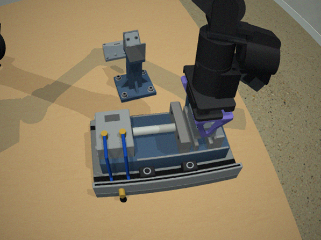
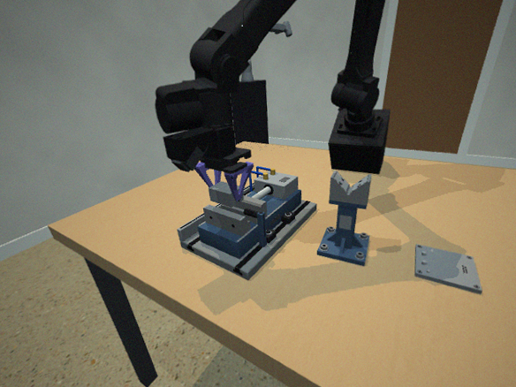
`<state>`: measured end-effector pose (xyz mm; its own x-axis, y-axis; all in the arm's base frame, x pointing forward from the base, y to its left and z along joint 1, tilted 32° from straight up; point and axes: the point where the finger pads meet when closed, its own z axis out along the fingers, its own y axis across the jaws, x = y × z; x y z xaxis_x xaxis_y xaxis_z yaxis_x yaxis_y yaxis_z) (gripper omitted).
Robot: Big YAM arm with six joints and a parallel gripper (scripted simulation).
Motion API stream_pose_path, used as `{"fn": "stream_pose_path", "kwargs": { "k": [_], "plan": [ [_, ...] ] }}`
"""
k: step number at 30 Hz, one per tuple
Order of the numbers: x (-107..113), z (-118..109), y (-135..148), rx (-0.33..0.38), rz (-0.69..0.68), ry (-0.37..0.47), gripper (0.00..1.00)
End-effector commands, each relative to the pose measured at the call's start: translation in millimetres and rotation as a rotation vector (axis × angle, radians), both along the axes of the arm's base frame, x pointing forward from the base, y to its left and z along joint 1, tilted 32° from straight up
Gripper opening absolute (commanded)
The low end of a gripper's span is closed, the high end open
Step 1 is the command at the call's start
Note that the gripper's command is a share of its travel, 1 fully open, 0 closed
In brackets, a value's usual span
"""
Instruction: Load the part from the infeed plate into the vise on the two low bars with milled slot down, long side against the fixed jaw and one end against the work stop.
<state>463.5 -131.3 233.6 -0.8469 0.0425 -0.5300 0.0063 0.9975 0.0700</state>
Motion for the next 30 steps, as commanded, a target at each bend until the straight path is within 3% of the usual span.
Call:
{"fn": "stream_pose_path", "kwargs": {
  "k": [1,30],
  "plan": [
    [7.5,2.7,5.9,-0.004,0.009,-0.015,0.0],
    [8.2,0.6,5.7,-0.003,0.009,-0.012,0.0]
  ]
}}
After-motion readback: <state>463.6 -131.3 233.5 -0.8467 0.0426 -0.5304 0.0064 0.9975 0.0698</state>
